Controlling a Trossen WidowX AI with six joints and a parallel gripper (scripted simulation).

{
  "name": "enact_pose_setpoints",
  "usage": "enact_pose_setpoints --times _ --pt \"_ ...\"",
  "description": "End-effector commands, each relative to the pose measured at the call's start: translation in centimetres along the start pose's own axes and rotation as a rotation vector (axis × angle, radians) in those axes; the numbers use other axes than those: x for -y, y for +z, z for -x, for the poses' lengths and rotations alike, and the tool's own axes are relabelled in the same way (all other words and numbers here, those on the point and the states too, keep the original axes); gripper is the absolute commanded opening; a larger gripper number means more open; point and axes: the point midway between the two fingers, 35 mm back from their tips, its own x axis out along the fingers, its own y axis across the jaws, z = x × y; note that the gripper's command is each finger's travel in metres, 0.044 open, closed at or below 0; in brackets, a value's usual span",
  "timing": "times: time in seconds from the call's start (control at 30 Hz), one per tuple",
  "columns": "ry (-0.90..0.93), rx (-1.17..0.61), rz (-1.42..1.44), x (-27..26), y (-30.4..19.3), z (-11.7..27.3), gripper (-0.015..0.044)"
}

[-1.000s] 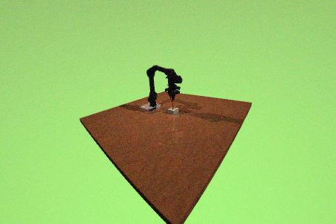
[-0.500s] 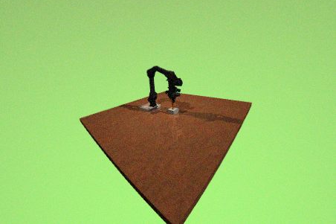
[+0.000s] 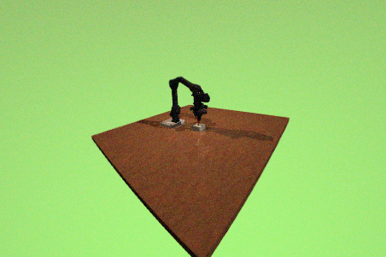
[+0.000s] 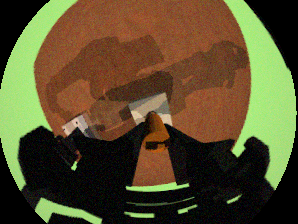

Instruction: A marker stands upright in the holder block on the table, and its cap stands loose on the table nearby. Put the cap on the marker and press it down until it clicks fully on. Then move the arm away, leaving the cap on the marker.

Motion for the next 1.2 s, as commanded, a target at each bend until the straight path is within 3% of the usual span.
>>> enact_pose_setpoints --times 0.0,0.5,1.03,1.17 --pt "0.001 0.000 0.006 -0.10 -0.05 -0.54 0.0000" --pt "0.001 0.000 0.006 -0.13 -0.06 -0.69 0.0000" --pt "0.000 0.000 0.000 -0.09 -0.05 -0.62 0.0420" --pt "0.000 0.000 0.000 0.01 0.00 0.17 0.0440"
